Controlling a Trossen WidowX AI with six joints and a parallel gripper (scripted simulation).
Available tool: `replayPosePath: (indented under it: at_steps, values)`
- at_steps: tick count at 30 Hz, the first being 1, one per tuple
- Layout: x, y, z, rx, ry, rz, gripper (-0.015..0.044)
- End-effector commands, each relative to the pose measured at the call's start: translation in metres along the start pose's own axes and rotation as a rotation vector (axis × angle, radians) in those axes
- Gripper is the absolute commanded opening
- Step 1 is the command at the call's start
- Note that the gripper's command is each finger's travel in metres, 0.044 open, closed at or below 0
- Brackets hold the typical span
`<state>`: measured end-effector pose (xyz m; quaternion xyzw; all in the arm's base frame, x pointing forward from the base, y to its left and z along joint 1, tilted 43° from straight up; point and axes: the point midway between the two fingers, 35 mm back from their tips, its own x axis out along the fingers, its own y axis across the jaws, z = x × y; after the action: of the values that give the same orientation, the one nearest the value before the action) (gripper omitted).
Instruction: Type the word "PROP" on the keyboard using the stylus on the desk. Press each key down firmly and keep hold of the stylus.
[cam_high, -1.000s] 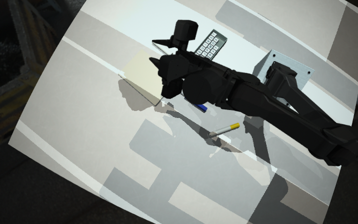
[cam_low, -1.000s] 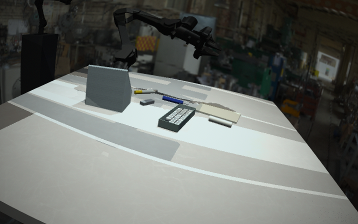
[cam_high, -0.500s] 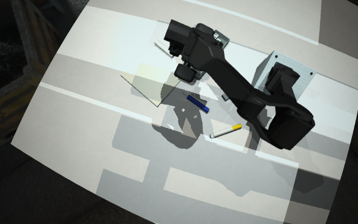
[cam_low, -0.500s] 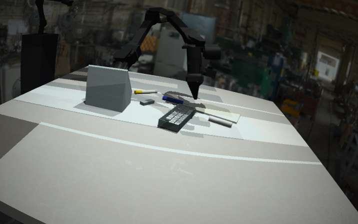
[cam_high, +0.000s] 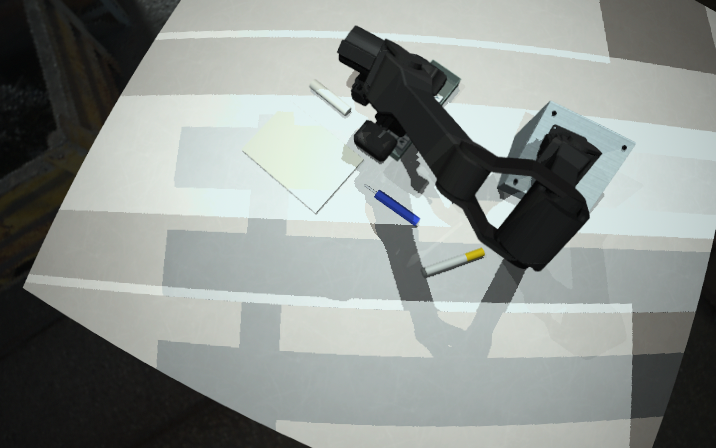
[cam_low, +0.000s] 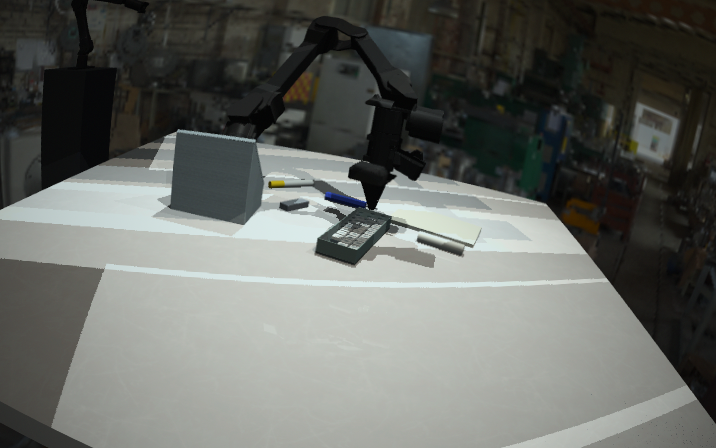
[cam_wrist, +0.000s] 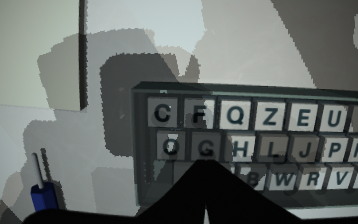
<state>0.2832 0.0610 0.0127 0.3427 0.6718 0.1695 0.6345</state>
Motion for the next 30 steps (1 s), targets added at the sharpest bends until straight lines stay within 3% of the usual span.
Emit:
replayPosePath:
  at_steps: [1, 4, 9, 23, 27, 30]
  values:
    - [0.000, 0.000, -0.001, 0.011, 0.006, 0.008, 0.0000]
    - [0.000, -0.002, 0.000, 0.011, 0.006, 0.007, 0.0000]
    - [0.001, -0.066, -0.001, 0.011, 0.006, 0.004, 0.0000]
    - [0.001, -0.072, -0.001, 0.011, 0.005, 0.003, 0.0000]
    - [0.000, -0.127, -0.001, 0.011, 0.004, -0.002, 0.0000]
    - [0.000, -0.138, -0.002, 0.011, 0.005, 0.000, 0.0000]
